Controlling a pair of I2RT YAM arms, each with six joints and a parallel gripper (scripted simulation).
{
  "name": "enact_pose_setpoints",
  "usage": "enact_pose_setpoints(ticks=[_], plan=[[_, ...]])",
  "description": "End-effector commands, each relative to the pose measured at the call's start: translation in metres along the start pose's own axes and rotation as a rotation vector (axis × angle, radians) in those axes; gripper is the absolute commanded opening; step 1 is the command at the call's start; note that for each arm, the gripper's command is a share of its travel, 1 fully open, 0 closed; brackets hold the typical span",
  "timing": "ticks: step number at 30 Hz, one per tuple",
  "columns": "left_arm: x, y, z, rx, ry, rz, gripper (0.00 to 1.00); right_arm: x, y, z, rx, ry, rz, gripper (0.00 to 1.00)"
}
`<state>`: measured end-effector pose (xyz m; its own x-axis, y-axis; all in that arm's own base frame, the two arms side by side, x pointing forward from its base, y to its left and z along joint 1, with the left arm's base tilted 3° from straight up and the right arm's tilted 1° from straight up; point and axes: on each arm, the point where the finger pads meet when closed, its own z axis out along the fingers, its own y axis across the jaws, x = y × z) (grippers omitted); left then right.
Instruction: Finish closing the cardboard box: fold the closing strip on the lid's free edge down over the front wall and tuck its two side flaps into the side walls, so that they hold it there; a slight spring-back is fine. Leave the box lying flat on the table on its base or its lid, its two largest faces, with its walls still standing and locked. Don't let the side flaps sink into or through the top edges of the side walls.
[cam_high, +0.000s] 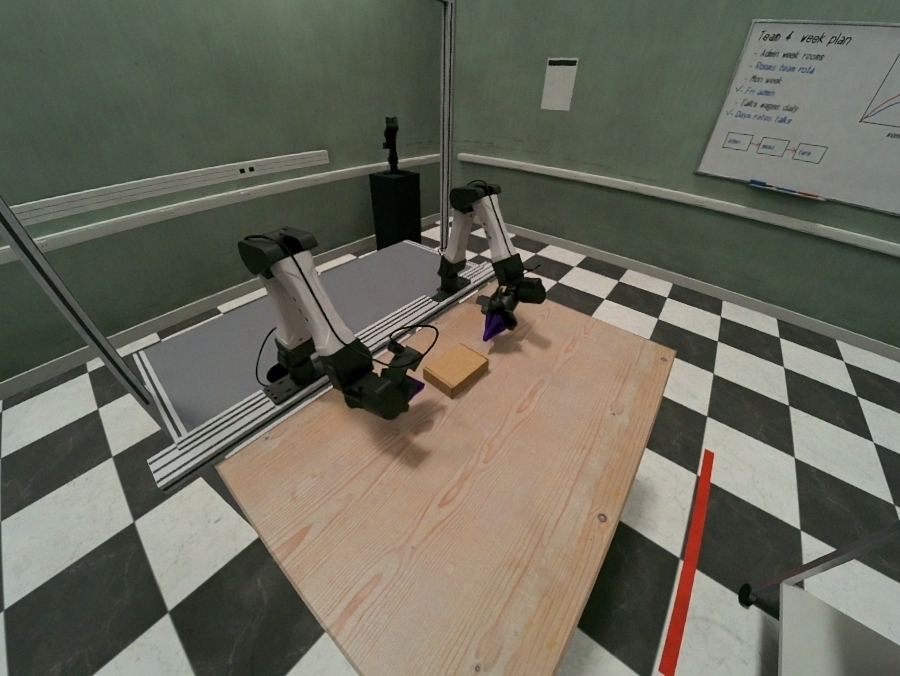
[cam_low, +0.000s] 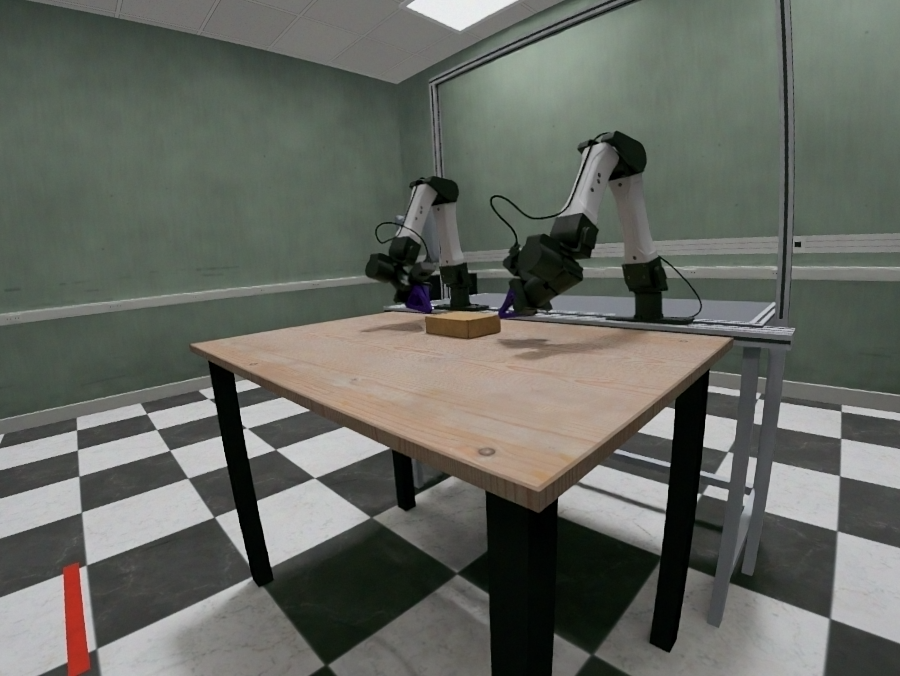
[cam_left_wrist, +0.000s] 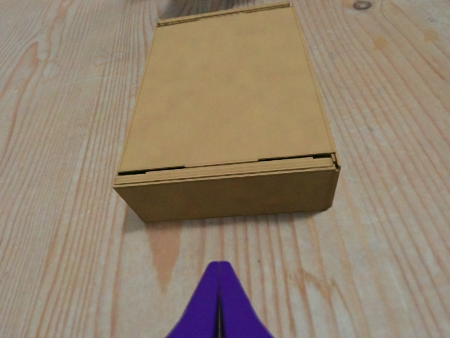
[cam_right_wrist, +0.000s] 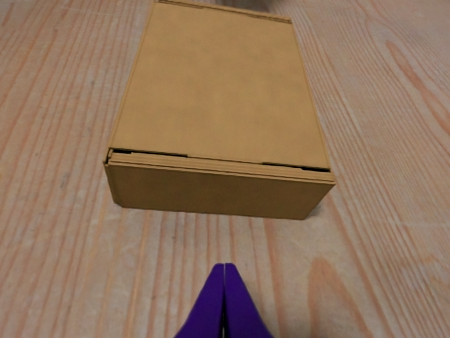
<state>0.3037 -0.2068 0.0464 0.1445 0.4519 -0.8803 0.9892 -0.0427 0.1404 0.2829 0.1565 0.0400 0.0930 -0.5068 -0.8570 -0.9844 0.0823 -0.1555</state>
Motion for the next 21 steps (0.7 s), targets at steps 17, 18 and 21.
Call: enact_pose_setpoints(ticks=[17, 18, 21], plan=[[-0.013, 0.009, -0.033, 0.047, 0.028, -0.122, 0.01, -0.012, -0.011, -0.032, -0.048, 0.028, 0.109, 0.01], [-0.015, 0.008, -0.037, 0.04, 0.037, -0.144, 0.01, -0.013, -0.011, -0.036, -0.042, 0.037, 0.125, 0.01], [-0.025, 0.007, -0.049, 0.015, 0.062, -0.188, 0.01, -0.02, -0.011, -0.049, -0.019, 0.065, 0.179, 0.01]])
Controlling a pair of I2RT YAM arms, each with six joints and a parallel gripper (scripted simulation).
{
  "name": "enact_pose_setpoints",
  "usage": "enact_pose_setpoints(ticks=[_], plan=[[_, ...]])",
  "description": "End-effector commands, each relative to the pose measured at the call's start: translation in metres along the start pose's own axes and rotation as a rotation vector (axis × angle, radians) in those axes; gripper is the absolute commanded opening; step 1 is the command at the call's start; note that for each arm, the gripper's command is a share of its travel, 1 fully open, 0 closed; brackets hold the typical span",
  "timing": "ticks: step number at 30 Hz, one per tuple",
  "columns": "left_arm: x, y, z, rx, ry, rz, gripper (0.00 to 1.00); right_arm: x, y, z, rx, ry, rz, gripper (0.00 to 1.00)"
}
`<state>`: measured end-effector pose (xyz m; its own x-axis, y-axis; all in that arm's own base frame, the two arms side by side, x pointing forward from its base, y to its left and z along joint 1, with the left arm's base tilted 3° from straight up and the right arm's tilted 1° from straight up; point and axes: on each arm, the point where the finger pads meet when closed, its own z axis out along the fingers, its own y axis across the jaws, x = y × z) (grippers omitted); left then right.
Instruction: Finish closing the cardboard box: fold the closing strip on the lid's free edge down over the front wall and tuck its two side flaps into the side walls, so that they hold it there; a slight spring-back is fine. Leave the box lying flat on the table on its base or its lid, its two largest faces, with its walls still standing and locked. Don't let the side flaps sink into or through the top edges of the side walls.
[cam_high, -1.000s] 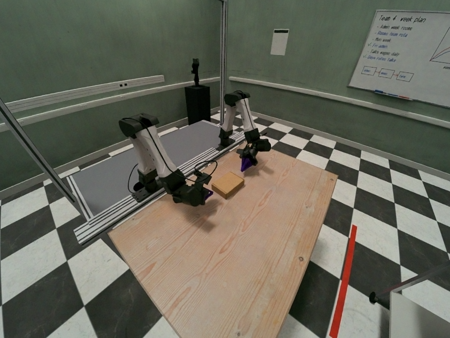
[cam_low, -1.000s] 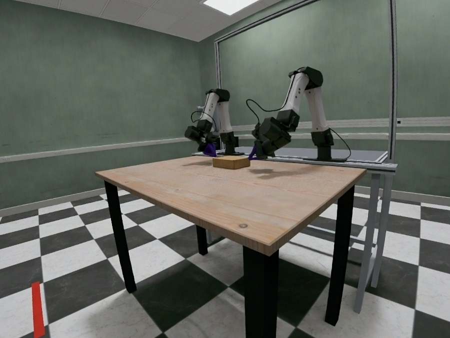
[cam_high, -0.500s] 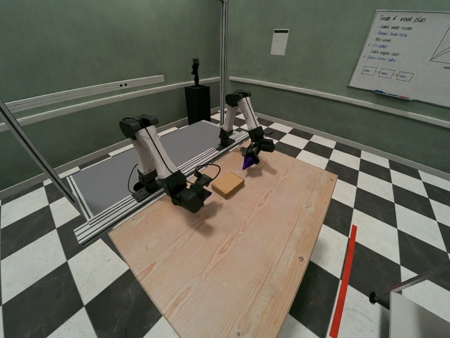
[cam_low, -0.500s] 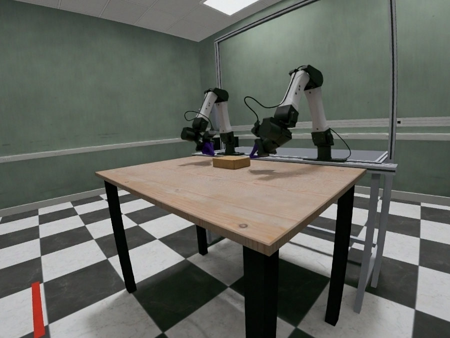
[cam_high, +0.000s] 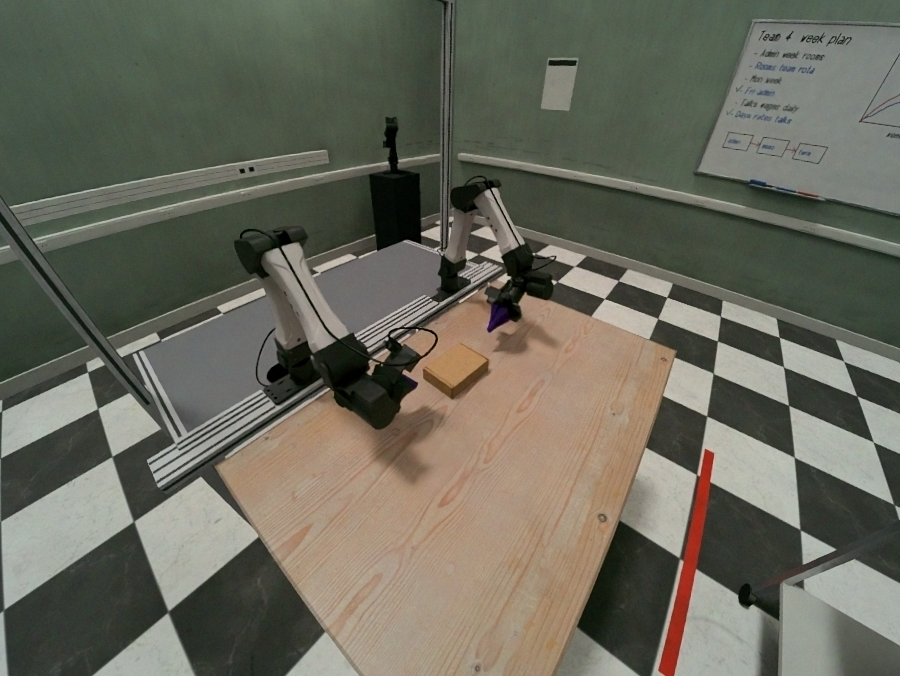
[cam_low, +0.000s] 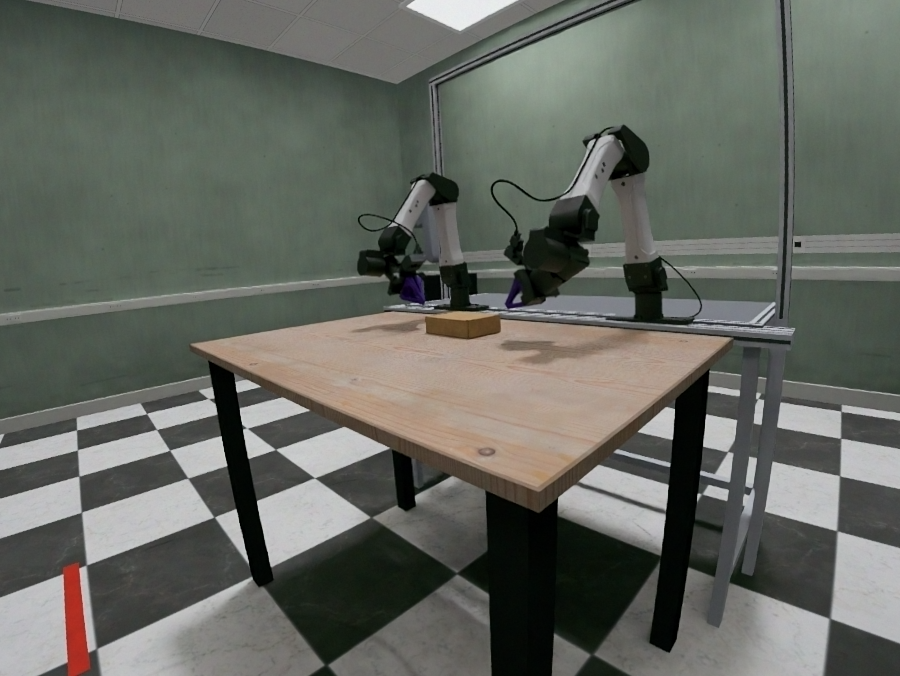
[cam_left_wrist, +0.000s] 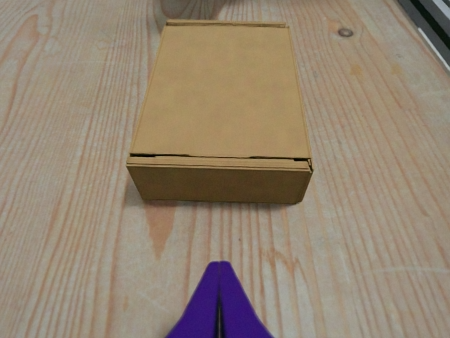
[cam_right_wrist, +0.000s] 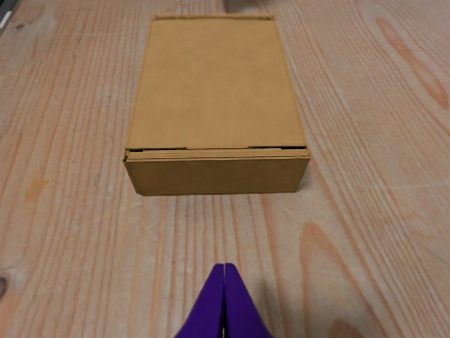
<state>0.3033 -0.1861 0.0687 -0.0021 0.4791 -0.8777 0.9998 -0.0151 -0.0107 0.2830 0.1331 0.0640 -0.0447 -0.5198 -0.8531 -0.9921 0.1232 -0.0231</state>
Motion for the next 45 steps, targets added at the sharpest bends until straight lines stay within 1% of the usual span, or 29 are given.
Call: enact_pose_setpoints(ticks=[1, 4, 5, 7, 8, 9, 11, 18, 19, 20, 21, 22, 24, 25, 26, 28, 32, 37, 39, 41, 42, 43, 45], plan=[[-0.017, 0.001, -0.025, -0.041, 0.04, -0.056, 0.01, -0.014, -0.003, -0.023, 0.023, 0.04, 0.058, 0.01], [-0.025, -0.003, -0.037, -0.065, 0.063, -0.097, 0.01, -0.02, -0.002, -0.037, 0.046, 0.065, 0.098, 0.01], [-0.025, -0.003, -0.037, -0.065, 0.063, -0.097, 0.01, -0.022, -0.002, -0.041, 0.054, 0.074, 0.112, 0.01], [-0.025, -0.003, -0.037, -0.065, 0.063, -0.097, 0.01, -0.022, -0.002, -0.041, 0.054, 0.074, 0.112, 0.01], [-0.02, -0.006, -0.037, -0.057, 0.074, -0.138, 0.01, -0.018, -0.001, -0.042, 0.046, 0.084, 0.148, 0.01], [-0.03, -0.007, -0.045, -0.079, 0.079, -0.13, 0.01, -0.026, -0.002, -0.05, 0.07, 0.09, 0.138, 0.01], [-0.036, -0.009, -0.053, -0.097, 0.093, -0.153, 0.01, -0.03, -0.001, -0.059, 0.085, 0.107, 0.165, 0.01], [-0.054, -0.02, -0.081, -0.15, 0.147, -0.254, 0.01, -0.045, 0.001, -0.091, 0.139, 0.166, 0.259, 0.01], [-0.054, -0.02, -0.081, -0.15, 0.147, -0.254, 0.01, -0.047, 0.001, -0.096, 0.147, 0.175, 0.272, 0.01], [-0.056, -0.021, -0.085, -0.157, 0.154, -0.268, 0.01, -0.04, 0.0, -0.092, 0.127, 0.177, 0.299, 0.01], [-0.048, -0.019, -0.08, -0.138, 0.16, -0.298, 0.01, -0.043, 0.001, -0.097, 0.138, 0.185, 0.309, 0.01], [-0.059, -0.022, -0.089, -0.165, 0.162, -0.281, 0.01, -0.051, 0.002, -0.104, 0.165, 0.191, 0.296, 0.01], [-0.059, -0.022, -0.089, -0.165, 0.162, -0.281, 0.01, -0.051, 0.002, -0.104, 0.165, 0.191, 0.296, 0.01], [-0.055, -0.022, -0.086, -0.158, 0.173, -0.311, 0.01, -0.047, 0.002, -0.098, 0.148, 0.202, 0.325, 0.01], [-0.062, -0.025, -0.085, -0.167, 0.178, -0.299, 0.01, -0.053, 0.004, -0.1, 0.166, 0.209, 0.316, 0.01], [-0.063, -0.024, -0.087, -0.188, 0.192, -0.324, 0.01, -0.053, 0.003, -0.101, 0.185, 0.224, 0.341, 0.01], [-0.059, -0.027, -0.084, -0.211, 0.224, -0.392, 0.01, -0.052, 0.002, -0.1, 0.219, 0.256, 0.392, 0.01], [-0.065, -0.019, -0.087, -0.275, 0.249, -0.426, 0.01, -0.055, -0.003, -0.102, 0.274, 0.289, 0.439, 0.01], [-0.065, -0.019, -0.087, -0.289, 0.263, -0.456, 0.01, -0.055, -0.003, -0.102, 0.289, 0.305, 0.467, 0.01], [-0.065, -0.019, -0.087, -0.289, 0.263, -0.456, 0.01, -0.055, -0.003, -0.102, 0.289, 0.305, 0.467, 0.01], [-0.059, -0.021, -0.084, -0.286, 0.277, -0.485, 0.01, -0.054, -0.003, -0.101, 0.292, 0.314, 0.485, 0.01], [-0.066, -0.018, -0.087, -0.306, 0.276, -0.481, 0.01, -0.055, -0.003, -0.102, 0.304, 0.32, 0.495, 0.01], [-0.065, -0.02, -0.087, -0.32, 0.292, -0.512, 0.01, -0.055, -0.003, -0.102, 0.32, 0.335, 0.521, 0.01]])
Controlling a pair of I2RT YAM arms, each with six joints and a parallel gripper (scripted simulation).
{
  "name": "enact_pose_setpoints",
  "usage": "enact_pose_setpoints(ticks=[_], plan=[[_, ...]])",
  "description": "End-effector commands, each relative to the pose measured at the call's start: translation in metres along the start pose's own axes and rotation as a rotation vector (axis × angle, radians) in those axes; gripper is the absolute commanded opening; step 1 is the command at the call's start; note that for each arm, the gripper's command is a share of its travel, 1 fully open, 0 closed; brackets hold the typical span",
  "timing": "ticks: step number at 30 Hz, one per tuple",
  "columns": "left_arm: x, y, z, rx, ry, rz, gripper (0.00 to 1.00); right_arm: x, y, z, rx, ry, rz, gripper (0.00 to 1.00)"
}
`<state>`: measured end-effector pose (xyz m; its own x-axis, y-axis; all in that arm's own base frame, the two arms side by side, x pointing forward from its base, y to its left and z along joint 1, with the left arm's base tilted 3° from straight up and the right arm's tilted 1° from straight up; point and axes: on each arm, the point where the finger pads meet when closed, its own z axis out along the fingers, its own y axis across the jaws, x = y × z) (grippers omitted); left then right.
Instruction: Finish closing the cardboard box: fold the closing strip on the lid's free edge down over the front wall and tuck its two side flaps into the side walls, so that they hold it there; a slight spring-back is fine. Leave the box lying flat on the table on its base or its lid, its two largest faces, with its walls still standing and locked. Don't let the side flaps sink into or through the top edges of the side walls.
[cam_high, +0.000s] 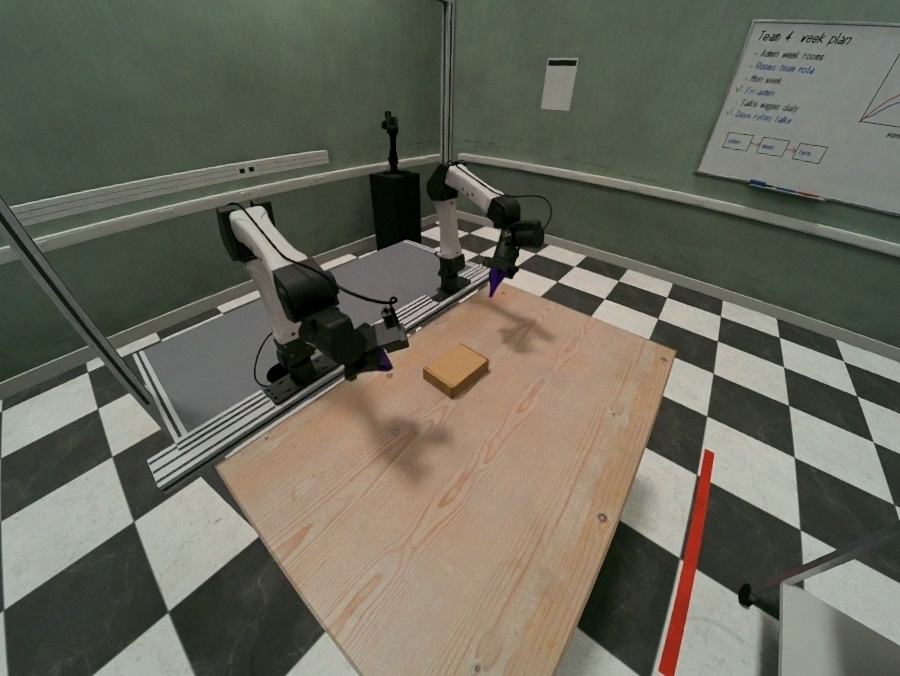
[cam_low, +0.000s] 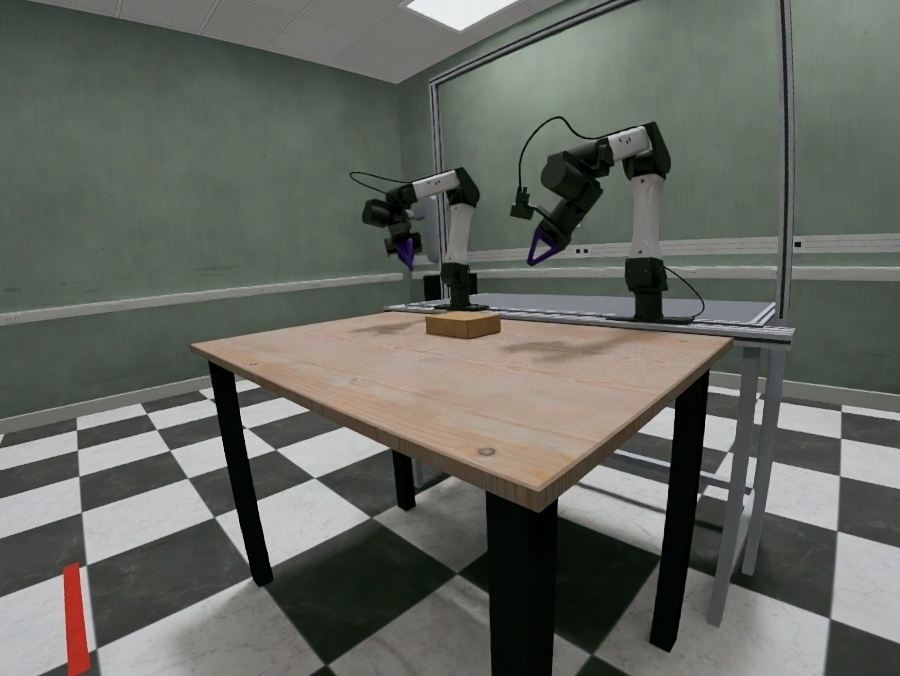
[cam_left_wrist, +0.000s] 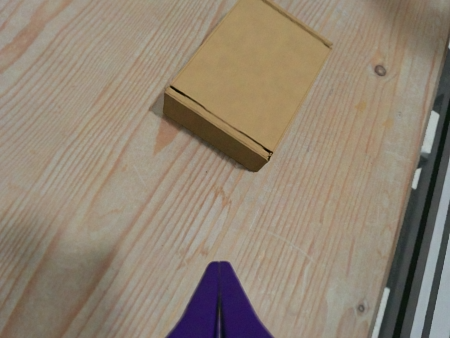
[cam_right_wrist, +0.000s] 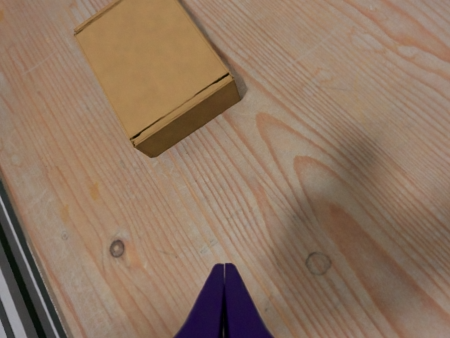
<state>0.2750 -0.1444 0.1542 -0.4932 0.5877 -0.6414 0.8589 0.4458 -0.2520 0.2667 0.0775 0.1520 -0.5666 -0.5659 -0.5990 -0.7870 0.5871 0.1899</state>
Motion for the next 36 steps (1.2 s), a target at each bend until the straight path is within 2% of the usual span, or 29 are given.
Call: enact_pose_setpoints(ticks=[1, 16, 36], plan=[[-0.0105, 0.0064, -0.0106, -0.086, 0.013, -0.048, 0.01, -0.0115, -0.0065, -0.0085, 0.08, 0.014, 0.043, 0.01], [-0.003, 0.007, -0.004, -0.166, 0.135, -0.256, 0.01, -0.0027, -0.0048, -0.0008, 0.145, 0.156, 0.252, 0.01], [-0.0022, 0.0071, -0.0027, -0.307, 0.27, -0.505, 0.01, -0.0032, -0.0043, -0.0013, 0.287, 0.299, 0.49, 0.01]])
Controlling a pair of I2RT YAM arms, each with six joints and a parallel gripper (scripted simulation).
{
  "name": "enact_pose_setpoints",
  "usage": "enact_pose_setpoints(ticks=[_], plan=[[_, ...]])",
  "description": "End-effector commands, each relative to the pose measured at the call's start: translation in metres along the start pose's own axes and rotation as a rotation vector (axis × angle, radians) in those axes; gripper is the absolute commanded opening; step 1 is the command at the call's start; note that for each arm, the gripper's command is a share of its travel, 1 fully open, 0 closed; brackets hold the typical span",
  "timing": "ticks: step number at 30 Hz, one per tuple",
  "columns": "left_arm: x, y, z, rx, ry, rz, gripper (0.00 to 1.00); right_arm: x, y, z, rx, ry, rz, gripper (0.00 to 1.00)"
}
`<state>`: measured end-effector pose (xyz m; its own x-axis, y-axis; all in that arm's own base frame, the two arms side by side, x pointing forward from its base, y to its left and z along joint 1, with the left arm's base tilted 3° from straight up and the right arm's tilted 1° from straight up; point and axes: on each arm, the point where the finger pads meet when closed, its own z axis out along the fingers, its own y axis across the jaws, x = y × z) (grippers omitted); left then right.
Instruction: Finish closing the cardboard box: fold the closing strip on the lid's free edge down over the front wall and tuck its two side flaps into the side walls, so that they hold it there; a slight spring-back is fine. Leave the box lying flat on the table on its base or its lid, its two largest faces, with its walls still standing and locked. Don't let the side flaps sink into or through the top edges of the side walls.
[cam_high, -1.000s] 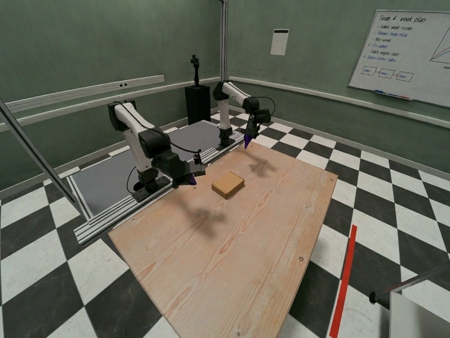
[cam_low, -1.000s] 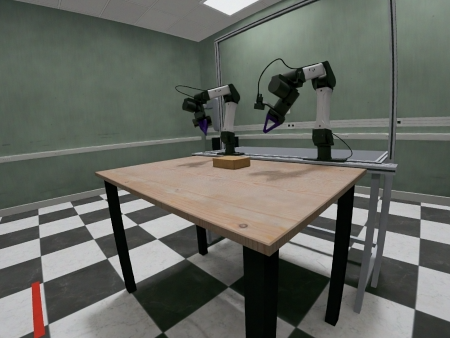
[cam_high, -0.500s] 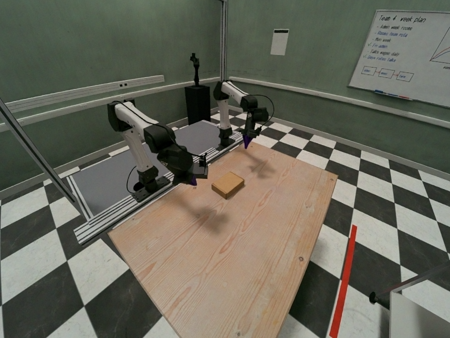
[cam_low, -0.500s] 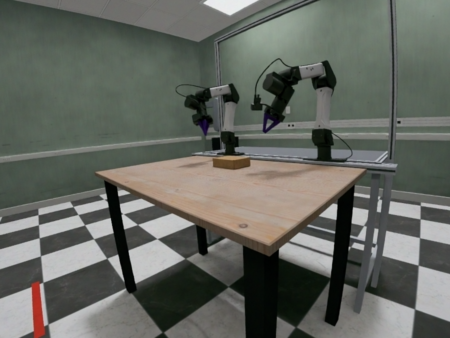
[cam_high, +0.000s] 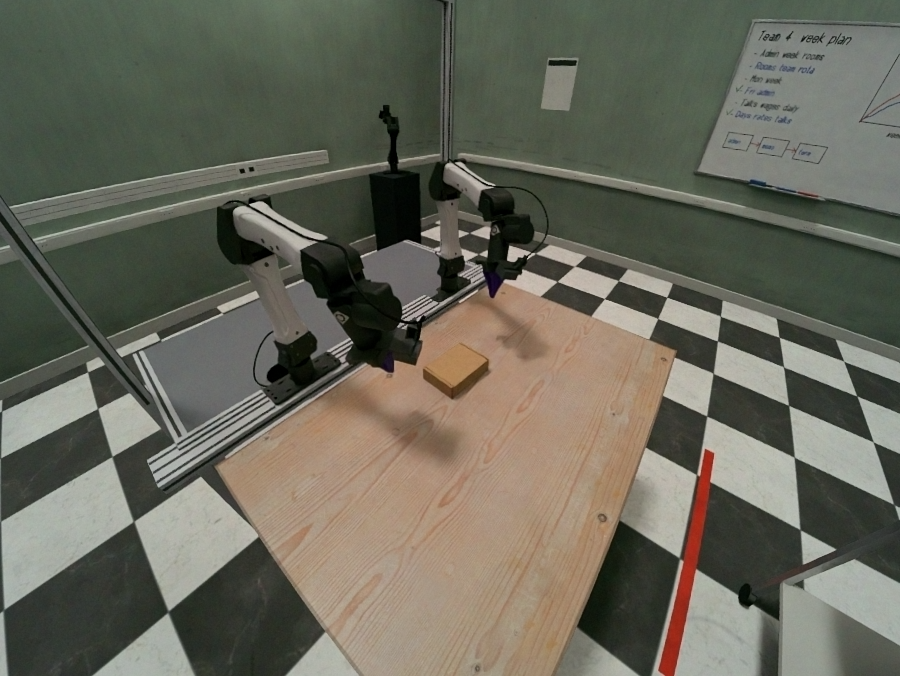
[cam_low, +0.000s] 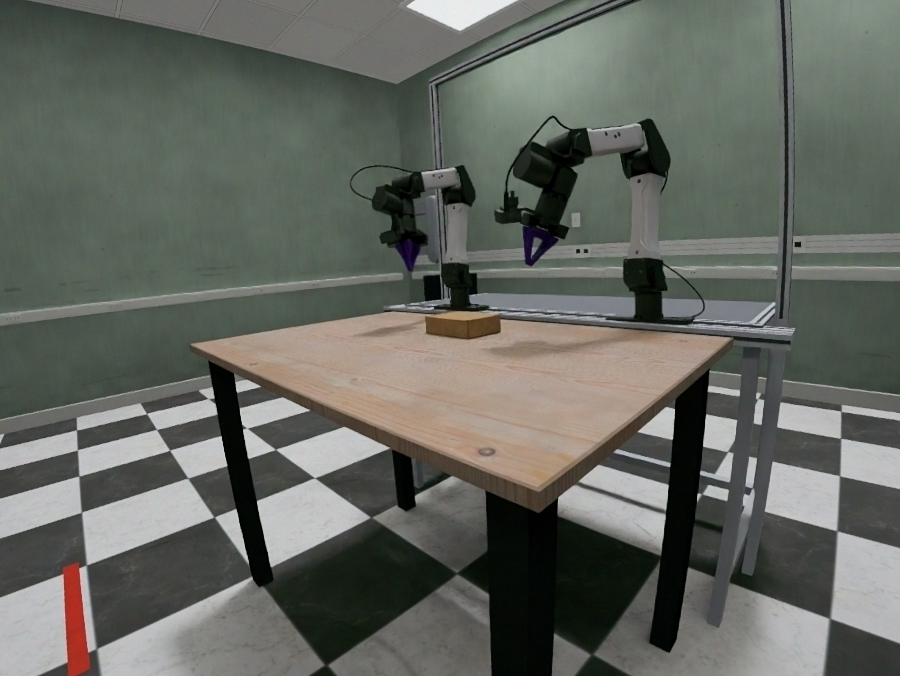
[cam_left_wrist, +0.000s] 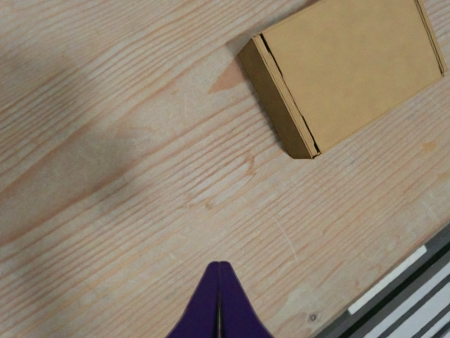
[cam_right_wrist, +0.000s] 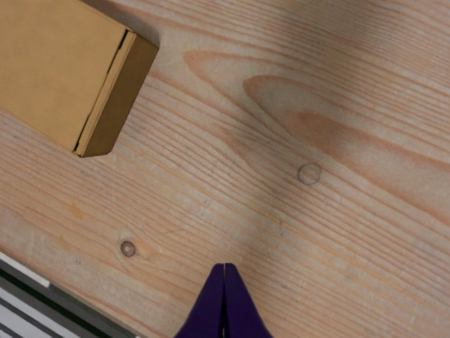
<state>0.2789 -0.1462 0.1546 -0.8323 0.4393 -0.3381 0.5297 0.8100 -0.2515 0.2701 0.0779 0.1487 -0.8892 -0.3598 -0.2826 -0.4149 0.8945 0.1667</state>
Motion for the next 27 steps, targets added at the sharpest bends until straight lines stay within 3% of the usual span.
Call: enact_pose_setpoints(ticks=[1, 27], plan=[[-0.0003, 0.0057, -0.0027, -0.057, 0.046, -0.093, 0.01, -0.0022, -0.0014, -0.0052, 0.049, 0.037, 0.08, 0.01], [0.0005, 0.0057, -0.0016, -0.24, 0.218, -0.407, 0.01, -0.0017, -0.0013, -0.0042, 0.226, 0.226, 0.387, 0.01]])
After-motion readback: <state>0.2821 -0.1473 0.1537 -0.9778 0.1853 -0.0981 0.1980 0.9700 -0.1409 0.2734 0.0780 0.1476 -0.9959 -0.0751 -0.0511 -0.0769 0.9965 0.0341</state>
